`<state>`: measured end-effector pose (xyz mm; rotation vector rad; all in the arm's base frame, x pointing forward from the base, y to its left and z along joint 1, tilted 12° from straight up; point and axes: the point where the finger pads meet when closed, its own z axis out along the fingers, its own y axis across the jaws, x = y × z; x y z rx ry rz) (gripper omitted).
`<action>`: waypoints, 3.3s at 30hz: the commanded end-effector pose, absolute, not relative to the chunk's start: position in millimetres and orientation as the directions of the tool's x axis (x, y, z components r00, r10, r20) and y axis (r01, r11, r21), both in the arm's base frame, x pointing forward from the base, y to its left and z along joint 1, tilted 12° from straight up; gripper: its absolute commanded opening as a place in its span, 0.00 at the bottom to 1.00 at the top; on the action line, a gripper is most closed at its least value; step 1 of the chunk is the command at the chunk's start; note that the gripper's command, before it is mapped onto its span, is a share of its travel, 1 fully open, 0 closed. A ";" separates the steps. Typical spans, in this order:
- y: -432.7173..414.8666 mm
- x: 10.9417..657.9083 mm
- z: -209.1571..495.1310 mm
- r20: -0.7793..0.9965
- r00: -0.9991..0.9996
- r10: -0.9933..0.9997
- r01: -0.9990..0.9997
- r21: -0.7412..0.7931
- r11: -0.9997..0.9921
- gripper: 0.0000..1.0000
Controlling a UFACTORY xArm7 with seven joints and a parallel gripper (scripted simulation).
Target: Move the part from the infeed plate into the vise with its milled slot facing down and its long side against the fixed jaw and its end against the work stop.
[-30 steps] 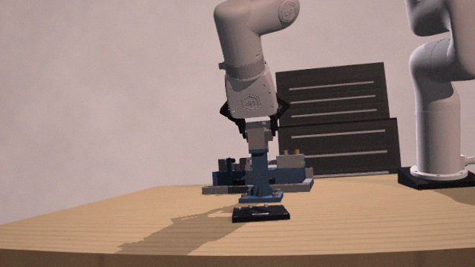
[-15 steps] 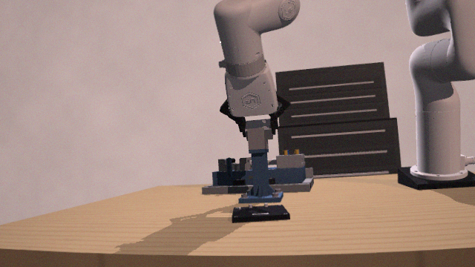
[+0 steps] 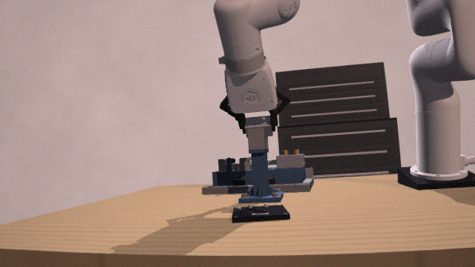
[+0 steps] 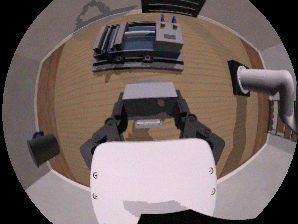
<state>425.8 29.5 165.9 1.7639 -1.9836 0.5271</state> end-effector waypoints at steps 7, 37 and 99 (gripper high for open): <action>28.1 426.8 173.4 0.550 -0.100 -0.829 -0.993 -0.001 0.118 0.00; 25.8 426.5 184.8 0.550 -0.100 -0.829 -0.993 -0.001 0.118 0.00; 24.5 425.2 186.1 0.446 -0.106 -0.889 -0.993 -0.001 0.118 0.00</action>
